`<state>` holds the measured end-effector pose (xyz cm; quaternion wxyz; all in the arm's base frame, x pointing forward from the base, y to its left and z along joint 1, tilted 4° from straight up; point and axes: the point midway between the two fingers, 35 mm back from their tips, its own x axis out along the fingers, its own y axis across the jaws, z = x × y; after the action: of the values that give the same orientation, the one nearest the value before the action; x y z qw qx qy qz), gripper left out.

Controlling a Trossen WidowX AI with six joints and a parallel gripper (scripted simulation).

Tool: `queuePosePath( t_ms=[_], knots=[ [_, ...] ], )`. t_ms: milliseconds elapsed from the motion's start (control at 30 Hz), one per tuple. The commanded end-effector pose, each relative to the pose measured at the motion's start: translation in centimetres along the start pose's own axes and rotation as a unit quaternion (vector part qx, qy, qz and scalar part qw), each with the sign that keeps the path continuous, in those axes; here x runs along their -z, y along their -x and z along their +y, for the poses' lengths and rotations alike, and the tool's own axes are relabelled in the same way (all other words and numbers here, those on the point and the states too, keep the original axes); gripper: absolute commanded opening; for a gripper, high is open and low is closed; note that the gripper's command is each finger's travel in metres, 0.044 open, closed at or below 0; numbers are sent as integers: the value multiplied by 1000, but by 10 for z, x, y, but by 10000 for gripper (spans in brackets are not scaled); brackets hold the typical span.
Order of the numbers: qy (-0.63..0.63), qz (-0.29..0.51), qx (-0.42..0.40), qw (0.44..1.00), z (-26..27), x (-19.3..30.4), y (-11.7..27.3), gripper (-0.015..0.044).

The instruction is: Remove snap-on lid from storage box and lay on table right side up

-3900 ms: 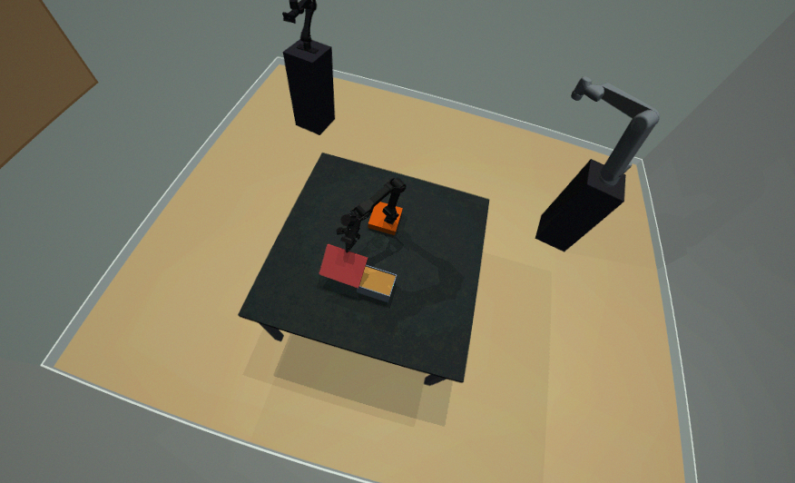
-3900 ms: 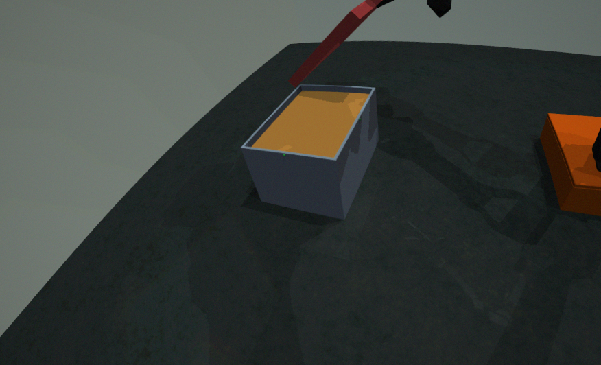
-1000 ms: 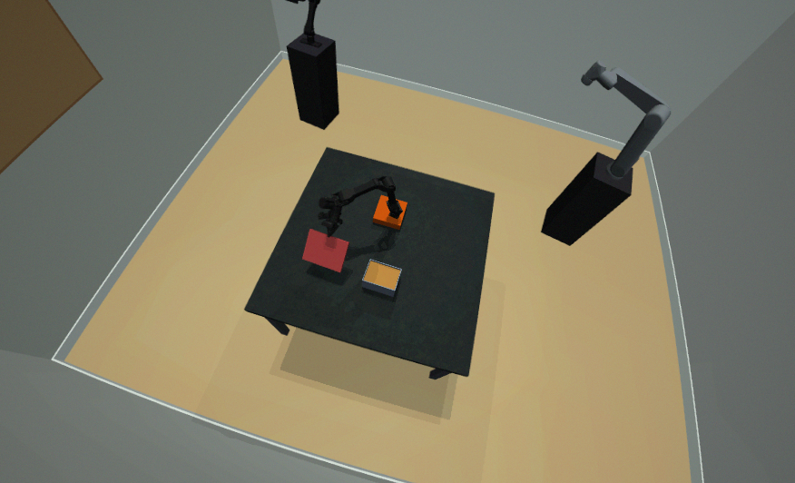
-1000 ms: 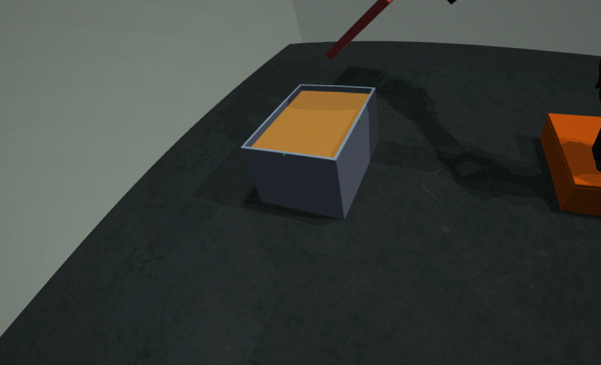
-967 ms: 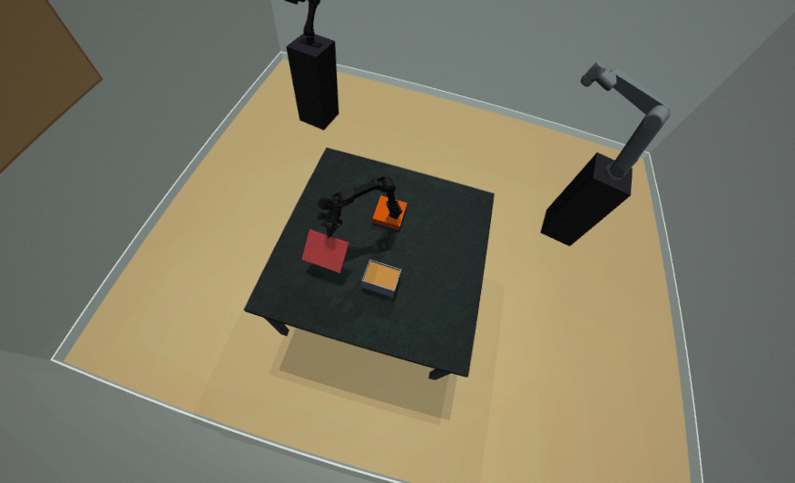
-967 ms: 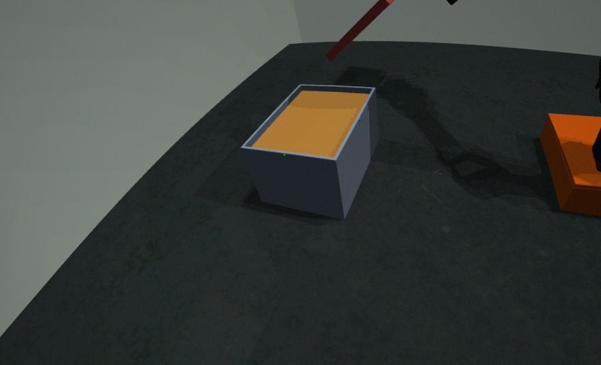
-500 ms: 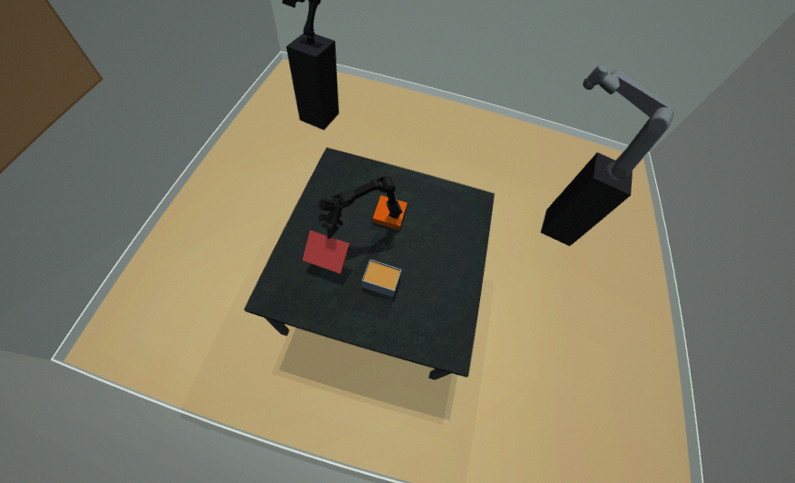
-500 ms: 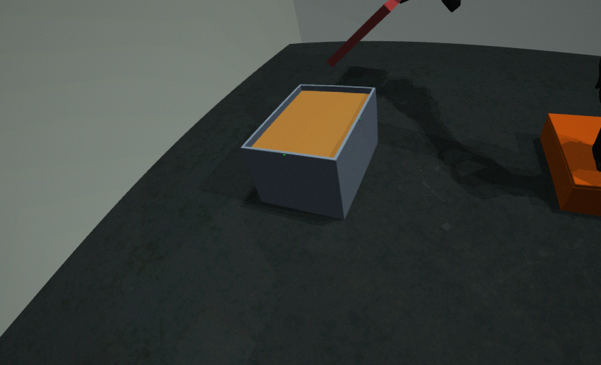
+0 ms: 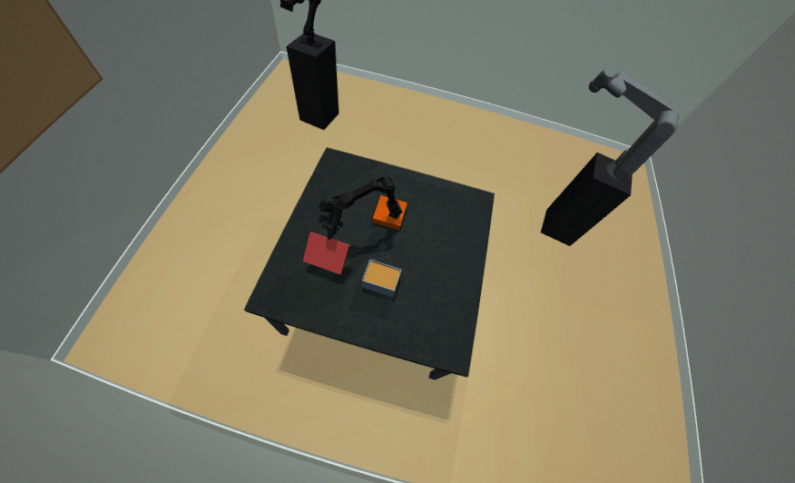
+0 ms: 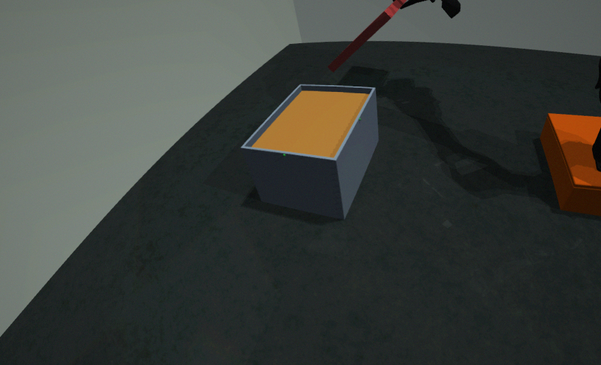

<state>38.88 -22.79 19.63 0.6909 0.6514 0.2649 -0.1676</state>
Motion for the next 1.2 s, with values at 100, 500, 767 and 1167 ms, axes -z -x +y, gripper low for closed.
queuePosePath(
  t_ms=[100, 500, 767, 1167],
  knots=[
    [5, 1, -6, 1000, -1, 0, -3, 0],
    [5, 1, -6, 1000, -8, 0, -9, 0],
    [5, 1, -6, 1000, -13, 0, -13, 0],
    [5, 1, -6, 1000, -21, 0, -20, 0]
  ],
)
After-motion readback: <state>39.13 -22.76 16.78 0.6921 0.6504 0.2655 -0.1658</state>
